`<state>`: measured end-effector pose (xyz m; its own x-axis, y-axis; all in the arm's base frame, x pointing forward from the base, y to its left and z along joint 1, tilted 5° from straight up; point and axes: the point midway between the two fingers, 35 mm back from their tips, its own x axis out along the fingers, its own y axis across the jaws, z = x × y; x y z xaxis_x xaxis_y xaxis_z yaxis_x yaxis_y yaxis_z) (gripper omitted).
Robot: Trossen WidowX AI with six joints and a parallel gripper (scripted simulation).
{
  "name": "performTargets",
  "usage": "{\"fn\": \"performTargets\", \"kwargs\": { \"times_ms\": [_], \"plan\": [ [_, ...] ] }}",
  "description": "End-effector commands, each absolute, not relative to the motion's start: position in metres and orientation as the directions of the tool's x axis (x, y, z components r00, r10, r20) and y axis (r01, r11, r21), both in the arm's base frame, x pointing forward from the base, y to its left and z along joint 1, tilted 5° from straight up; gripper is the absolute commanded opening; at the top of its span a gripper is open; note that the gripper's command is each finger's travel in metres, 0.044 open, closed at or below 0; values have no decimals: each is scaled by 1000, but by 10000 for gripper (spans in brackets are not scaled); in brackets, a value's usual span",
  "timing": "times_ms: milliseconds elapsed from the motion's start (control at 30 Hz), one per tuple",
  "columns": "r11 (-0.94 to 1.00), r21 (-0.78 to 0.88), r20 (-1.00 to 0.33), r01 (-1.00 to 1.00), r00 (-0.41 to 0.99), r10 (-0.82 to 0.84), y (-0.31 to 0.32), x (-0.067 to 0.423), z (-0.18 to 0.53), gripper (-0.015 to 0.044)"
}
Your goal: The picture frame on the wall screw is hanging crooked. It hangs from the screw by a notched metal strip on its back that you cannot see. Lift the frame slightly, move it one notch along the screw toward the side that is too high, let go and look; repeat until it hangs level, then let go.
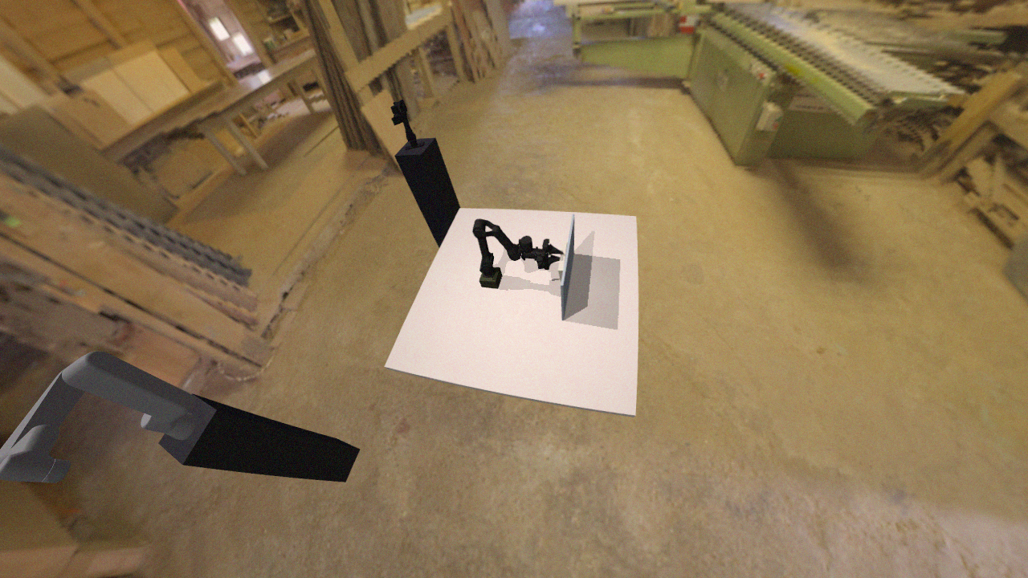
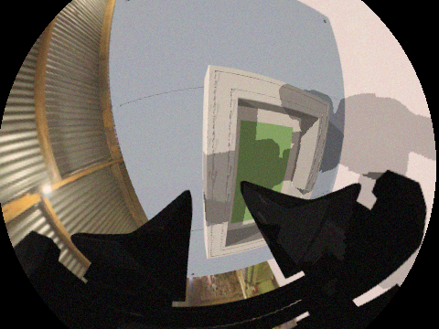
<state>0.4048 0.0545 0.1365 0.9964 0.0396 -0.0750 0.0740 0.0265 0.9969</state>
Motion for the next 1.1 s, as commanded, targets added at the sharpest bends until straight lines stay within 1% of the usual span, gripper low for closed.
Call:
{"fn": "performTargets", "kwargs": {
  "times_ms": [0,100,333,400,600,1067],
  "plan": [
    [24,997,-75,75,996,40,55,405,136,260],
    [3,997,-75,75,996,40,55,397,138,260],
    [-212,974,-66,73,997,41,52,321,142,260],
    [-253,965,-64,73,997,42,51,306,139,260],
    [-233,970,-66,74,997,43,53,307,145,260],
    [-250,965,-69,77,997,42,52,252,183,260]
  ]
}}
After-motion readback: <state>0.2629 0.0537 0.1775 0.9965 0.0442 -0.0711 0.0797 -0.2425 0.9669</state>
